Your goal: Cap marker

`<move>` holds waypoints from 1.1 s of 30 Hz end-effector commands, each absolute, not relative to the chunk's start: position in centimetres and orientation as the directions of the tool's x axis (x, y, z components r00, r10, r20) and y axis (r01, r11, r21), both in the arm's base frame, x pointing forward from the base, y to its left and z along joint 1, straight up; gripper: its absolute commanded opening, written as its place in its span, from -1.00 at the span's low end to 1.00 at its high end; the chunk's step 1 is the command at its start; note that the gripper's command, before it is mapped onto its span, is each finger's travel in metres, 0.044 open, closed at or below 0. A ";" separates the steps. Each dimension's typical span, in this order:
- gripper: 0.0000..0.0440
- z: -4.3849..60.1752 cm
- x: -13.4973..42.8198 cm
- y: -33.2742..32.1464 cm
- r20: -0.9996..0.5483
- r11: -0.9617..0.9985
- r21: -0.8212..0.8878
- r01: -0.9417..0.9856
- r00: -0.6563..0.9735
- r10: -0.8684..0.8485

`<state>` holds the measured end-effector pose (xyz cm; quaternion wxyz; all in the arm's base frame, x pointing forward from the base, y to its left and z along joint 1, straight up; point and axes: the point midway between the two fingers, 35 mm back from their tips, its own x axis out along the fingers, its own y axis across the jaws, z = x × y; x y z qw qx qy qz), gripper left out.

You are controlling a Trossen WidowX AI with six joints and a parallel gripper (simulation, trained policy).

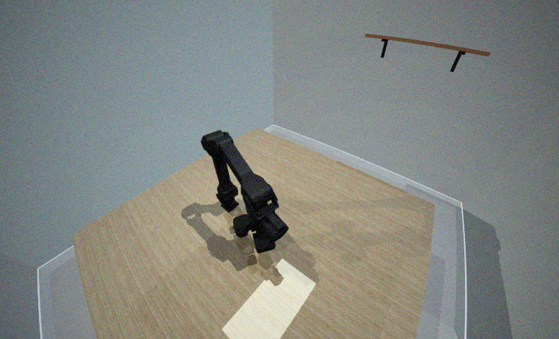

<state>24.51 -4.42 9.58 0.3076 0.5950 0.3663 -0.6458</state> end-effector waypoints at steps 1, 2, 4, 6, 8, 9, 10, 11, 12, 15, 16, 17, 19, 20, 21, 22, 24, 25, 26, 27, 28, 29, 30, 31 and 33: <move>-0.63 8.0 23.6 -5.1 -0.987 -0.543 -0.140 0.828 -0.157 0.015; -0.62 8.0 23.6 -5.1 -0.988 -0.542 -0.139 0.829 -0.157 0.014; -0.61 8.0 23.6 -5.1 -0.988 -0.541 -0.138 0.830 -0.156 0.013; -0.59 8.0 23.6 -5.2 -0.988 -0.540 -0.137 0.831 -0.155 0.011; -0.58 8.0 23.6 -5.2 -0.988 -0.539 -0.135 0.832 -0.155 0.010; -0.57 8.0 23.6 -5.2 -0.988 -0.538 -0.135 0.832 -0.154 0.009; -0.57 8.0 23.6 -5.2 -0.988 -0.537 -0.134 0.833 -0.154 0.008; -0.56 8.0 23.6 -5.3 -0.988 -0.537 -0.134 0.833 -0.154 0.008; -0.55 8.0 23.7 -5.3 -0.988 -0.536 -0.133 0.833 -0.153 0.007; -0.53 8.0 23.7 -5.3 -0.988 -0.535 -0.132 0.834 -0.153 0.005; -0.53 8.0 23.7 -5.3 -0.988 -0.535 -0.131 0.835 -0.153 0.005; -0.52 7.9 23.7 -5.3 -0.988 -0.534 -0.131 0.835 -0.152 0.004; -0.51 7.9 23.7 -5.4 -0.988 -0.534 -0.130 0.836 -0.152 0.003; -0.50 7.9 23.7 -5.4 -0.988 -0.533 -0.130 0.836 -0.152 0.003; -0.49 7.9 23.7 -5.4 -0.988 -0.533 -0.130 0.836 -0.151 0.003; -0.49 7.9 23.7 -5.4 -0.988 -0.532 -0.129 0.837 -0.151 0.002; -0.47 7.9 23.7 -5.4 -0.989 -0.532 -0.128 0.837 -0.151 0.001; -0.47 7.9 23.7 -5.4 -0.989 -0.531 -0.128 0.837 -0.151 0.001; -0.46 7.9 23.7 -5.4 -0.989 -0.531 -0.128 0.838 -0.150 0.001; -0.45 7.9 23.7 -5.4 -0.989 -0.531 -0.127 0.838 -0.150 0.000; -0.44 7.9 23.7 -5.4 -0.989 -0.530 -0.127 0.838 -0.150 0.000; -0.44 7.9 23.7 -5.5 -0.989 -0.530 -0.127 0.838 -0.150 -0.001; -0.43 7.9 23.7 -5.5 -0.989 -0.530 -0.126 0.839 -0.150 -0.001; -0.42 7.9 23.7 -5.5 -0.989 -0.530 -0.126 0.839 -0.150 -0.001; -0.41 7.9 23.7 -5.5 -0.989 -0.529 -0.125 0.839 -0.149 -0.002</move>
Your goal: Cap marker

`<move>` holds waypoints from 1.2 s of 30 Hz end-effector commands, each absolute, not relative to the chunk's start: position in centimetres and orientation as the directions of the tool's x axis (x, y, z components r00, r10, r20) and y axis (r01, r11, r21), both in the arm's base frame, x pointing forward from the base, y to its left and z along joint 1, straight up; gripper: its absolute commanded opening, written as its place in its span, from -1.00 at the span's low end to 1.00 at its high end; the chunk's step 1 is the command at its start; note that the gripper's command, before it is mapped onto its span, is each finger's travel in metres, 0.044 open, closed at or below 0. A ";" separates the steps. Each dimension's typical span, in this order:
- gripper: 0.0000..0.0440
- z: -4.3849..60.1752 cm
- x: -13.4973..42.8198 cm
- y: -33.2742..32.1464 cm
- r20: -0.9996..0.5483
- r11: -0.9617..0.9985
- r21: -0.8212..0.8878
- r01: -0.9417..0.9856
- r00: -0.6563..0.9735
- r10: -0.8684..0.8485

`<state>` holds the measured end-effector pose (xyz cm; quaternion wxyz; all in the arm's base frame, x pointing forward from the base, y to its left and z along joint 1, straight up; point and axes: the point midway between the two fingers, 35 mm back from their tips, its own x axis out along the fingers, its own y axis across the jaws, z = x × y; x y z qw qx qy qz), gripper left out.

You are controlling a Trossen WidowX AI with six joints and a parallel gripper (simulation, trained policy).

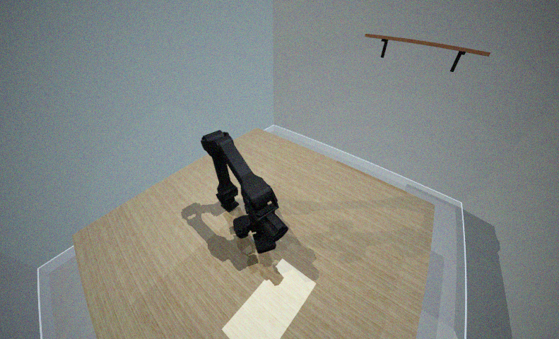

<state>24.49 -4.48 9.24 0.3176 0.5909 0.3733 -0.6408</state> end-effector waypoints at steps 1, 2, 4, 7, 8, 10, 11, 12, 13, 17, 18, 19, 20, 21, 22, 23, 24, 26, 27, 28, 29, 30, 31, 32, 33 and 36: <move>-0.40 7.9 23.7 -5.5 -0.989 -0.527 -0.124 0.840 -0.148 -0.004; -0.40 7.9 23.7 -5.6 -0.989 -0.525 -0.122 0.842 -0.146 -0.006; -0.38 7.9 23.8 -5.6 -0.990 -0.522 -0.117 0.845 -0.141 -0.008; -0.34 7.9 23.9 -5.7 -0.991 -0.515 -0.110 0.850 -0.132 -0.007; -0.28 7.9 23.7 -5.6 -0.991 -0.515 -0.115 0.849 -0.137 -0.003; -0.08 8.1 23.4 -5.5 -0.990 -0.514 -0.120 0.849 -0.140 0.001; 0.04 8.2 23.3 -5.5 -0.990 -0.513 -0.121 0.850 -0.140 0.001; 0.15 8.3 23.2 -5.5 -0.990 -0.511 -0.120 0.851 -0.139 0.001; 0.27 8.4 23.1 -5.4 -0.990 -0.509 -0.119 0.852 -0.138 0.000; 0.72 8.6 22.9 -5.4 -0.992 -0.504 -0.107 0.857 -0.126 -0.005; 0.83 8.7 22.9 -5.4 -0.993 -0.503 -0.101 0.858 -0.121 -0.007; 0.95 8.8 23.0 -5.4 -0.994 -0.503 -0.093 0.859 -0.113 -0.009; 1.00 9.0 23.0 -5.4 -0.995 -0.504 -0.084 0.860 -0.103 -0.012; 1.00 9.2 23.1 -5.5 -0.995 -0.505 -0.074 0.860 -0.094 -0.014; 1.00 9.4 23.2 -5.5 -0.996 -0.506 -0.065 0.860 -0.085 -0.017; 1.00 9.7 23.3 -5.5 -0.997 -0.508 -0.056 0.859 -0.076 -0.020; 1.00 10.1 23.4 -5.6 -0.997 -0.510 -0.047 0.859 -0.068 -0.022; 1.00 10.9 23.6 -5.6 -0.998 -0.512 -0.032 0.859 -0.053 -0.028; 1.00 11.3 23.6 -5.7 -0.998 -0.512 -0.025 0.858 -0.047 -0.030; 1.00 11.6 23.6 -5.7 -0.999 -0.513 -0.020 0.858 -0.042 -0.033; 1.00 11.9 23.6 -5.7 -0.999 -0.514 -0.015 0.857 -0.038 -0.035; 1.00 12.1 23.7 -5.7 -0.999 -0.516 -0.010 0.857 -0.033 -0.037; 1.00 12.4 23.7 -5.8 -0.999 -0.517 -0.004 0.856 -0.028 -0.039; 1.00 12.6 23.7 -5.8 -0.999 -0.518 0.002 0.855 -0.022 -0.040; 1.00 12.9 23.7 -5.8 -0.999 -0.519 0.009 0.855 -0.015 -0.042; 1.00 13.5 23.8 -5.9 -0.999 -0.521 0.026 0.853 0.002 -0.046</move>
